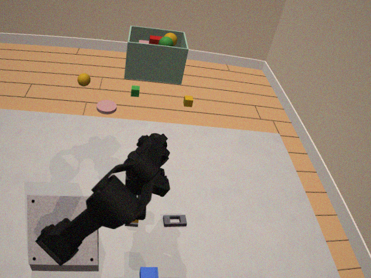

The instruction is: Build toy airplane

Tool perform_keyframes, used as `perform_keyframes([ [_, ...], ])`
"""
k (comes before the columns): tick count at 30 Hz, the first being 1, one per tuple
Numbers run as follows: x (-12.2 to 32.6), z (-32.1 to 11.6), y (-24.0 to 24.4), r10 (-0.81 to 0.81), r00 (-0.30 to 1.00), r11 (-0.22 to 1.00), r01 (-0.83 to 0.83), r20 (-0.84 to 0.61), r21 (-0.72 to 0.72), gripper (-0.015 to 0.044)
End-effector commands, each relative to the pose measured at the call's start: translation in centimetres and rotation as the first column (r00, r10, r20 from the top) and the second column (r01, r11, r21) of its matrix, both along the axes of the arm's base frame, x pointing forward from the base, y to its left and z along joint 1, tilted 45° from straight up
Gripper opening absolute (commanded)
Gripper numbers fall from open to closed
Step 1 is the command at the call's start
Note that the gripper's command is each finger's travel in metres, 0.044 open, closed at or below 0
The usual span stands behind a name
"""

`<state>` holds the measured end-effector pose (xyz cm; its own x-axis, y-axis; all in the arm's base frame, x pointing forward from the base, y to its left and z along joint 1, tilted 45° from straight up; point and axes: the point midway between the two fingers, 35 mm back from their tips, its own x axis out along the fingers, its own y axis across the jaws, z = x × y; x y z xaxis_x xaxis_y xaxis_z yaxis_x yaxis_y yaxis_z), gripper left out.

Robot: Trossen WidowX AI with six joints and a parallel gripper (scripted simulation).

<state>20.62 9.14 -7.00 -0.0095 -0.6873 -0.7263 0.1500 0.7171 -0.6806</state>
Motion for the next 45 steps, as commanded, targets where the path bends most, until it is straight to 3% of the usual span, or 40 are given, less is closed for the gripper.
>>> perform_keyframes([
  [1, 0.0, -0.4, -0.5, 0.006, 1.0, 1.0, -0.006, -0.005, -0.004, 0.044],
  [33, -0.2, -3.8, -3.9, 0.006, 1.0, 1.0, -0.006, -0.004, -0.007, 0.044],
  [45, -0.2, -3.8, -3.9, 0.006, 1.0, 1.0, -0.006, -0.004, -0.007, 0.0125],
])
